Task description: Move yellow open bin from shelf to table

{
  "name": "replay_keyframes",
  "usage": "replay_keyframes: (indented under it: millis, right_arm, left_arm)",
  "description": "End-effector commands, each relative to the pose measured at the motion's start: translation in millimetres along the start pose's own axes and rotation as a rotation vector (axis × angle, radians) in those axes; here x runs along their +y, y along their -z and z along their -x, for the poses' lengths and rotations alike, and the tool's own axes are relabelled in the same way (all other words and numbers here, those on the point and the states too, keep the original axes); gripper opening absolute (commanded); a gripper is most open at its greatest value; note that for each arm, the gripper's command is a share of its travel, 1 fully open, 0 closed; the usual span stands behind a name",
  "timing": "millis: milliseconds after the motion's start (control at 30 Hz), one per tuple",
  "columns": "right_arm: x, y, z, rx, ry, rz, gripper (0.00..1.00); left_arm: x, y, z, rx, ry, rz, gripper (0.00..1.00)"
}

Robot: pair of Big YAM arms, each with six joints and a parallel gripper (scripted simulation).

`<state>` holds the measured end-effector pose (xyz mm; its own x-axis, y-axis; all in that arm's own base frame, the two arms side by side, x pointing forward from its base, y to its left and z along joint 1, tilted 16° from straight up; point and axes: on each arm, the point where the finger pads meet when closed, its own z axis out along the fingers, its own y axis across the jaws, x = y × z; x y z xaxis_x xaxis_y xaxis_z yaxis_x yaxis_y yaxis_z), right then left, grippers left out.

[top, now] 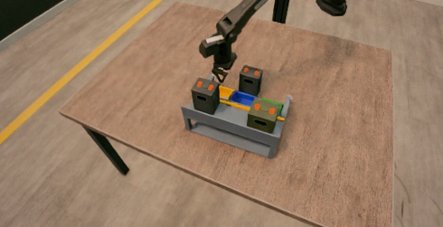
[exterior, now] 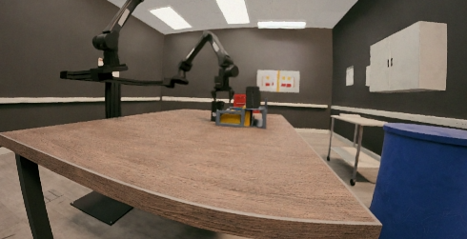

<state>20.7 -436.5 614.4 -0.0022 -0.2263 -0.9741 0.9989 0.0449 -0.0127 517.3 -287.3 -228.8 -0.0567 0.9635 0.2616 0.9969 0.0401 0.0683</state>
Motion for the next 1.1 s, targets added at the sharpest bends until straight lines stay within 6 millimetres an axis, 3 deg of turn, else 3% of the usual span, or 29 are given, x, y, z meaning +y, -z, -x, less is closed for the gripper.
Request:
replay_keyframes:
  millis: [0,167,1067]
  right_arm:
    - [-3,7,14,-0.042,-0.011,-0.007,1.00]
    - [-3,7,14,-0.042,-0.011,-0.007,1.00]
    - [-3,7,14,-0.042,-0.011,-0.007,1.00]
  left_arm:
    - [14,0,12,-0.020,-0.001,0.030,0.90]
    - [18,-2,10,-0.022,0.004,0.032,0.90]
    - [22,-52,6,-0.020,0.012,0.030,0.90]
